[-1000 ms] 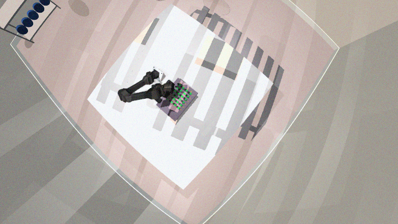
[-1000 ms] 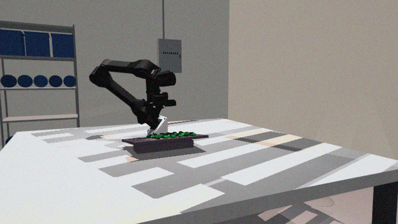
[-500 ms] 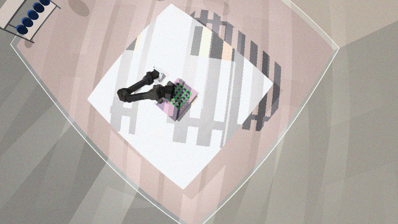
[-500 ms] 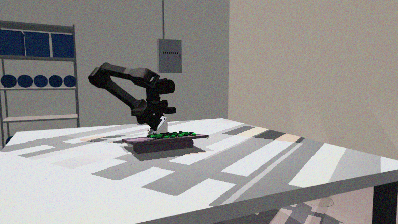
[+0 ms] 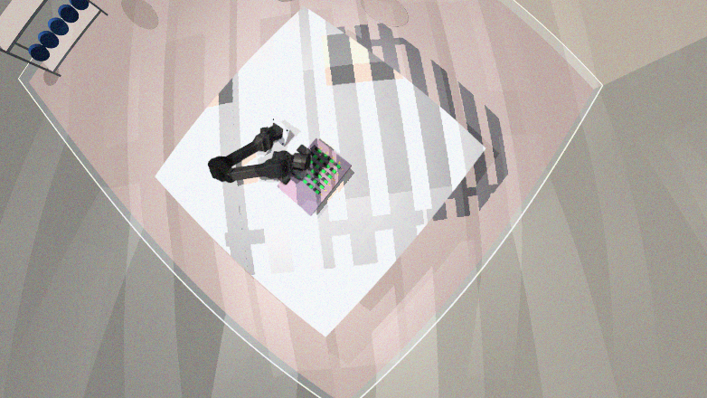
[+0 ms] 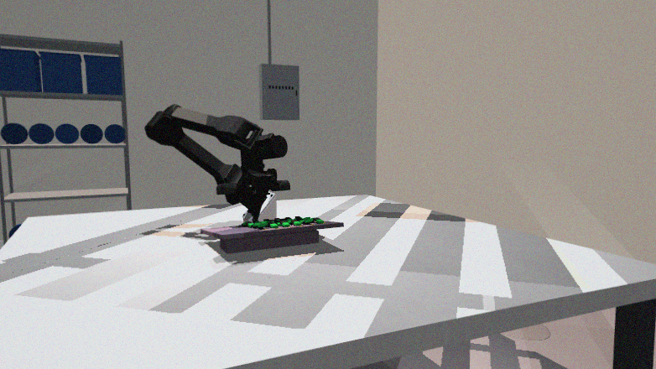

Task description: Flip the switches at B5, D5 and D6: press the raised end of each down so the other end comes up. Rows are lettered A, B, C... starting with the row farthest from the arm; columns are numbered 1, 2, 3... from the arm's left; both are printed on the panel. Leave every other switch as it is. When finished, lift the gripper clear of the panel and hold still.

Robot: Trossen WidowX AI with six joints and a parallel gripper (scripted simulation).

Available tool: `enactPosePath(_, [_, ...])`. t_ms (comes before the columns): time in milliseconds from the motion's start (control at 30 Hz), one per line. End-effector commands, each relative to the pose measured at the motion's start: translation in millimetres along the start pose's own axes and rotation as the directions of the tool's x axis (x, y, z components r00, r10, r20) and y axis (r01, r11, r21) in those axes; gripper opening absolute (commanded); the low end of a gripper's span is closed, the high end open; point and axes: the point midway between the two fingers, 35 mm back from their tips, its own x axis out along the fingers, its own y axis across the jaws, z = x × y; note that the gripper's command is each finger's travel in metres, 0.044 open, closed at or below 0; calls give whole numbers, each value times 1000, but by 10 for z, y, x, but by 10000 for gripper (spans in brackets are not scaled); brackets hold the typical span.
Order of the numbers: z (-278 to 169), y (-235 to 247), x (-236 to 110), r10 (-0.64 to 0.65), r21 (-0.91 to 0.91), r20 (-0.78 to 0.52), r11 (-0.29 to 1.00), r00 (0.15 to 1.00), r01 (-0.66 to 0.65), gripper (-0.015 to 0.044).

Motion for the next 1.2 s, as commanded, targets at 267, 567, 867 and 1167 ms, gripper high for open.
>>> enactPosePath(267, [8, -8, -2, -2, 0, 7, 1000, 1000, 2, 0])
enactPosePath(567, [8, -9, 10, -2, 0, 7, 1000, 1000, 2, 0])
enactPosePath(867, [8, -9, 22, -2, 0, 7, 1000, 1000, 2, 0])
enactPosePath(1167, [7, -9, 34, -2, 1, 7, 1000, 1000, 2, 0])
